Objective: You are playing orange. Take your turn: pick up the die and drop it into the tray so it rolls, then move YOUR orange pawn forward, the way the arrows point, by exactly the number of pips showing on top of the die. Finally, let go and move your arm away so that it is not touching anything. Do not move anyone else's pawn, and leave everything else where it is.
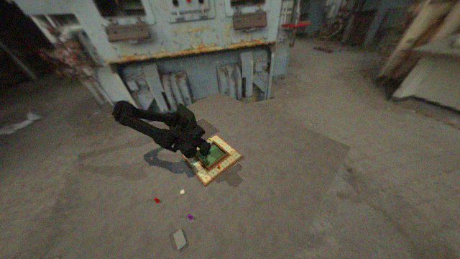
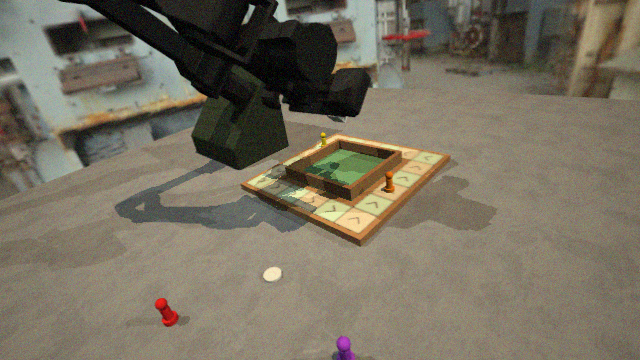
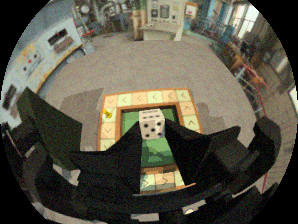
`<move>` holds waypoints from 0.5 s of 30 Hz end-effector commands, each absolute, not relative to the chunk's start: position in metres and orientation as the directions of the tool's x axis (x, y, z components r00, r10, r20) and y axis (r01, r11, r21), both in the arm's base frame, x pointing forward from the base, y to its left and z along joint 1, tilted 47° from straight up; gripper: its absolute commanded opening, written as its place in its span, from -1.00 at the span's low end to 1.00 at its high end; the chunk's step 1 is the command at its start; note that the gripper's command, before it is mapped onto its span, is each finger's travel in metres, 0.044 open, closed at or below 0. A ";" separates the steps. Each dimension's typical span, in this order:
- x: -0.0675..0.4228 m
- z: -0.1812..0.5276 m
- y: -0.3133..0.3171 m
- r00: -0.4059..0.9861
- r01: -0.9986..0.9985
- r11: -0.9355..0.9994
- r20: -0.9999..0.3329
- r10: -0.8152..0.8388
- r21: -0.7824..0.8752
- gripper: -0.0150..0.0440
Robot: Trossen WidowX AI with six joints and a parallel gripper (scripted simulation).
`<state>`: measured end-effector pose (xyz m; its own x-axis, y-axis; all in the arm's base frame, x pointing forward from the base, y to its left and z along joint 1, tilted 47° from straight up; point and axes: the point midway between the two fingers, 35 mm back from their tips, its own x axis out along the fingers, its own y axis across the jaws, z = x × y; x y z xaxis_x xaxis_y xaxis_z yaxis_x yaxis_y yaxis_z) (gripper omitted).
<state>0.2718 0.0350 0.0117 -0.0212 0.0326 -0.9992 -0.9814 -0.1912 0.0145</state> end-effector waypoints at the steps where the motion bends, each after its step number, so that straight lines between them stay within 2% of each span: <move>1: 0.272 0.012 0.035 -0.019 -0.981 -0.191 -0.999 0.033 0.012 -0.05; 12: 0.267 0.037 0.063 -0.030 -0.982 -0.185 -0.999 0.023 0.025 0.93; 13: 0.266 0.032 0.062 -0.040 -0.983 -0.177 -0.999 -0.030 0.045 1.00; 15: 0.263 0.015 0.056 -0.058 -0.985 -0.148 -0.973 -0.225 0.093 1.00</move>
<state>0.2682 0.0581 0.0315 -0.0280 -0.0677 -0.9973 -0.9859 -0.1629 0.0387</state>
